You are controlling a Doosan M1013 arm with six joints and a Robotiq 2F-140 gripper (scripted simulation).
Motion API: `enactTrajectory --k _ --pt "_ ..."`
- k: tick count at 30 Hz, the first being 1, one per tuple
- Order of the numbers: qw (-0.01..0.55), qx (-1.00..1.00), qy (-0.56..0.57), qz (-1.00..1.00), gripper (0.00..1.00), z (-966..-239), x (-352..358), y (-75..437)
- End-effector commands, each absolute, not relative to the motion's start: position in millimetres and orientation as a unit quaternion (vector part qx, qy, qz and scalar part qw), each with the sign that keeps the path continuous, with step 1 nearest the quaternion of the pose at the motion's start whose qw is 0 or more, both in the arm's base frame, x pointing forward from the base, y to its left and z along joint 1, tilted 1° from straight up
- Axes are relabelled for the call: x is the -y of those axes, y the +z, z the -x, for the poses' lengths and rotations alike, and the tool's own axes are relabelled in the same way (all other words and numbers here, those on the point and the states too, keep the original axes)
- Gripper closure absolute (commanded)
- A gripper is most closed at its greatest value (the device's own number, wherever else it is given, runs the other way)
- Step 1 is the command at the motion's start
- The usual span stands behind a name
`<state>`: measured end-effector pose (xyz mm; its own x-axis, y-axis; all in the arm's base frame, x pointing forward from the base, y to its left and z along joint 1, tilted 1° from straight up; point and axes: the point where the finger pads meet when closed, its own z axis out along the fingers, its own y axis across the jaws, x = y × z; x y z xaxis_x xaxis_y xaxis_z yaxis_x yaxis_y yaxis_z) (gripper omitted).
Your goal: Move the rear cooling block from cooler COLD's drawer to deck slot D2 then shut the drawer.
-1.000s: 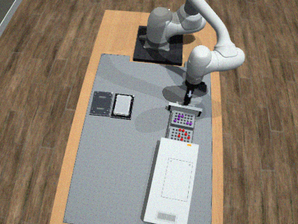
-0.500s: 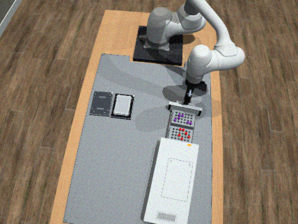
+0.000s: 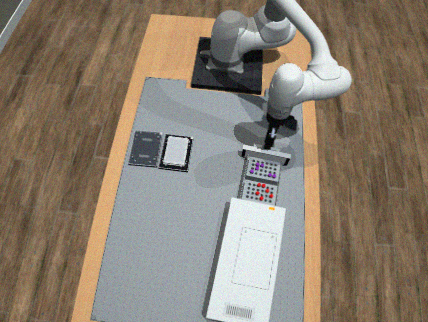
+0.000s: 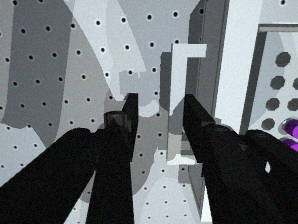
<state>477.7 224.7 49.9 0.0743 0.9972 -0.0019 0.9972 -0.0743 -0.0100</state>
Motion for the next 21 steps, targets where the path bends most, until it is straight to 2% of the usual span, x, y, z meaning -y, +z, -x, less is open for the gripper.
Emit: enactTrajectory --k 1,21 --pt "0.003 0.680 0.003 0.733 0.66 -477.4 -225.0 50.6" --pt "0.003 0.680 0.003 0.733 0.66 -473.4 -225.3 50.6"
